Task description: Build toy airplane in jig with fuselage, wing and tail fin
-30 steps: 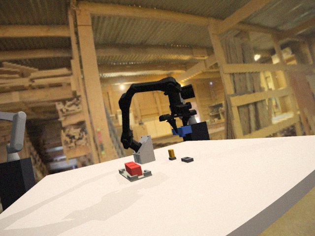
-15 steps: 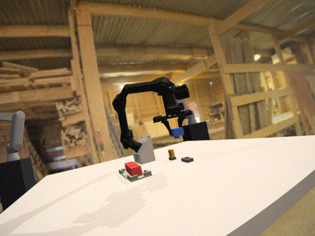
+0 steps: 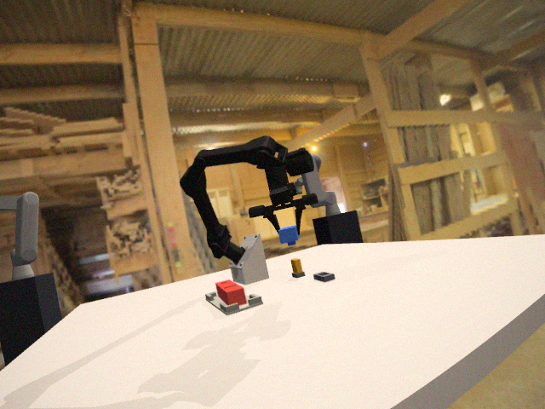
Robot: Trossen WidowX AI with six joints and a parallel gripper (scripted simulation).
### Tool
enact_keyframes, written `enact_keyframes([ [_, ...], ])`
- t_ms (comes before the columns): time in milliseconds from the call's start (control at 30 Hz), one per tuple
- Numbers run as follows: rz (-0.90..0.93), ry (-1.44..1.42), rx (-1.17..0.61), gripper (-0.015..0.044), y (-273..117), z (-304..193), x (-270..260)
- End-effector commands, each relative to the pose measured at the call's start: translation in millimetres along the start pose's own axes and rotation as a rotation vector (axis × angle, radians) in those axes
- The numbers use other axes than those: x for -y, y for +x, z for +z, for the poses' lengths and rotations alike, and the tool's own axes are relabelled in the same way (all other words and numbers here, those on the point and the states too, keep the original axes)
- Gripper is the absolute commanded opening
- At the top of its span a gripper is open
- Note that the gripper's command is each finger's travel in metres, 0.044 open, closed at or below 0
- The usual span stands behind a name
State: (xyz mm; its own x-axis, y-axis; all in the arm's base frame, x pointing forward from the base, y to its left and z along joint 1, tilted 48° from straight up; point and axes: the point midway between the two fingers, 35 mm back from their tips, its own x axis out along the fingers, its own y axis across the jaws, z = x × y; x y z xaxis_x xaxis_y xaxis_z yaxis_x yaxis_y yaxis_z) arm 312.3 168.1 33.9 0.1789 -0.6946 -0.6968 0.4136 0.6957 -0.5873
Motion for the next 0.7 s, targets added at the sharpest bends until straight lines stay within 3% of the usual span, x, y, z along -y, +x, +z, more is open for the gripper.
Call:
enact_keyframes([
  [0, 0.009, 0.073, 0.007, 0.0000, -1.3, 7.5, 11.3],
  [667, 0.010, 0.426, 0.008, 0.0000, 9.3, 32.4, 71.3],
])
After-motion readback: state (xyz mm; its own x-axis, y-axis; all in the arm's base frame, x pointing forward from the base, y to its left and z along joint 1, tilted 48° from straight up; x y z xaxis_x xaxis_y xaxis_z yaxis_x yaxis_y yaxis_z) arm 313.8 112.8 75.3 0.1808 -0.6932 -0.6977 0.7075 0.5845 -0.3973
